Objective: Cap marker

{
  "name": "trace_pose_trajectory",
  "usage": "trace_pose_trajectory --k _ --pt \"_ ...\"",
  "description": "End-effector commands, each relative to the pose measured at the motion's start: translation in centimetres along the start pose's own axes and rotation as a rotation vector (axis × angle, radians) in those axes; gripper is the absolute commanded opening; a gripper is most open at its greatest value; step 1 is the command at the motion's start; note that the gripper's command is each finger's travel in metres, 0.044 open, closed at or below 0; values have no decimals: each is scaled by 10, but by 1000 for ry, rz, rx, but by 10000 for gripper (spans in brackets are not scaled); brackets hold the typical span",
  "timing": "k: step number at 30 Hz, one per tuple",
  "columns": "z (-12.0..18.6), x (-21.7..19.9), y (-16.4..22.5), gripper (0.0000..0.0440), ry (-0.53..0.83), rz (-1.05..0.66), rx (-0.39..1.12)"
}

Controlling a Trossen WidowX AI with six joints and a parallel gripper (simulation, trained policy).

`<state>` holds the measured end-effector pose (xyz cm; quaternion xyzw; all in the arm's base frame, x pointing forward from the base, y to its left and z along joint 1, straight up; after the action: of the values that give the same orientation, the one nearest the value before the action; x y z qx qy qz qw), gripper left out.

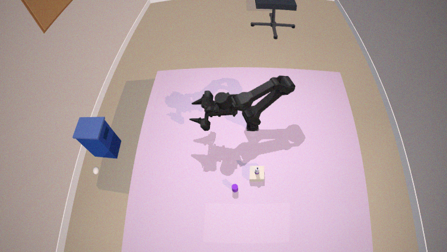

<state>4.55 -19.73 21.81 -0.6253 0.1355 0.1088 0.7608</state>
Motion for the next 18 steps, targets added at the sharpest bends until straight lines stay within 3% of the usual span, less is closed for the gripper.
trace_pose_trajectory --k 1,8,18 --pt "0 1 0 375 -4 -2 4" --pt "-3 7 -6 216 -44 -19 47" --pt "-7 15 -19 237 -100 -18 123"
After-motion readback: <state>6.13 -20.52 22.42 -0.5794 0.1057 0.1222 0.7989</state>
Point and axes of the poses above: the point midway between the two fingers, 35 mm back from their tips, its own z axis back along the fingers, its own x axis across the jaws, y = z × x, the point moved 7 cm from there along z, back along the fingers, and after that the axes turned 11 degrees about z, right-handed, at the moved point
